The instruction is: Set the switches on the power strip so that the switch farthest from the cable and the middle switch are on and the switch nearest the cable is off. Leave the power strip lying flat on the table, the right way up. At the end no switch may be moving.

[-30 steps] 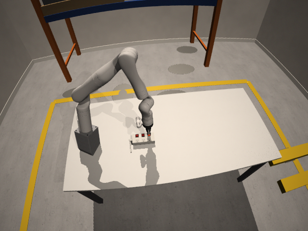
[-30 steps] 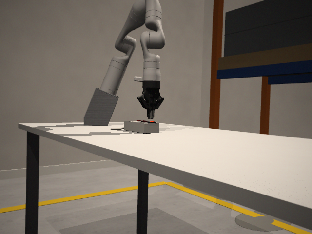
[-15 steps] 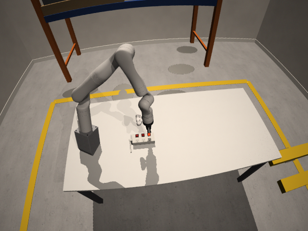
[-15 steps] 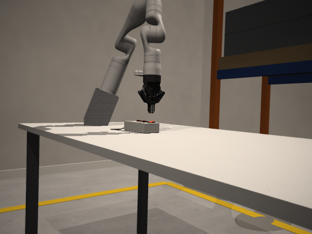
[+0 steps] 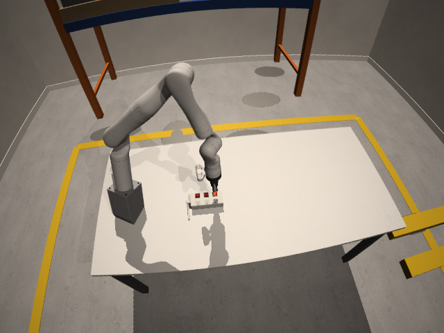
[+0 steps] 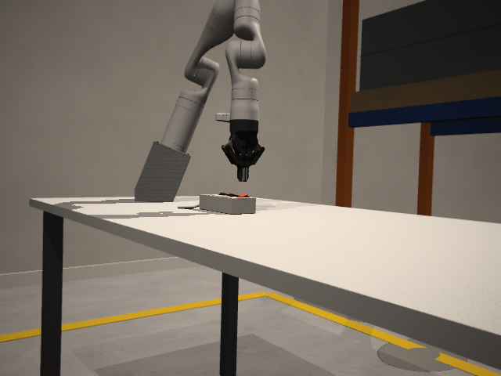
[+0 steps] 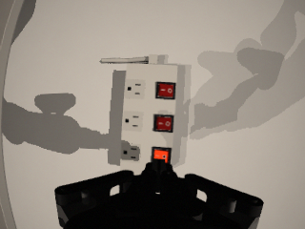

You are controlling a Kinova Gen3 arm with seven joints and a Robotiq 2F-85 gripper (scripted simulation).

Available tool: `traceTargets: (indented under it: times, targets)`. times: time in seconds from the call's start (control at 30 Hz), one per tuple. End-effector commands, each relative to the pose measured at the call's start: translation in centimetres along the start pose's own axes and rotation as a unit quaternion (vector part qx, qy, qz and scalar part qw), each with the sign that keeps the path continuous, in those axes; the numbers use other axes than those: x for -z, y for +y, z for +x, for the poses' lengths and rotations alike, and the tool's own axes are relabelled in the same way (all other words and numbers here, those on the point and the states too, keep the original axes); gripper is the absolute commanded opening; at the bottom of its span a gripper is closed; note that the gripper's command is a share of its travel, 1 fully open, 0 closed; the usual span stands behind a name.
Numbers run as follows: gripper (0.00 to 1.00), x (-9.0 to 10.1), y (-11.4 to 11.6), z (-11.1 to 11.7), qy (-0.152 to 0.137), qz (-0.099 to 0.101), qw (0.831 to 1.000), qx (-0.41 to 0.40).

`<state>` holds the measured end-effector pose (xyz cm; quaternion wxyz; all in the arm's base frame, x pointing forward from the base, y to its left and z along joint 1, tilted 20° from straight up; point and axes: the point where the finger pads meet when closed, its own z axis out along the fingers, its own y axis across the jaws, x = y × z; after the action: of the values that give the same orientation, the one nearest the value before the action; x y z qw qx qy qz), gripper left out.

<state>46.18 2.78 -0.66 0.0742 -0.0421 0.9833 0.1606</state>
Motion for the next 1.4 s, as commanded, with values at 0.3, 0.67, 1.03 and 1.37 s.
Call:
traceTargets:
  times: [0.3, 0.67, 1.03, 1.37]
  targets:
    - [0.00, 1.7, -0.2, 4.5, -0.001, 0.003, 1.000, -0.006]
    - [0.00, 1.7, -0.2, 4.6, 0.001, 0.003, 1.000, -0.005]
    - [0.00, 1.7, -0.2, 4.6, 0.001, 0.003, 1.000, -0.005]
    - [0.00, 1.7, -0.2, 4.6, 0.001, 0.003, 1.000, -0.005]
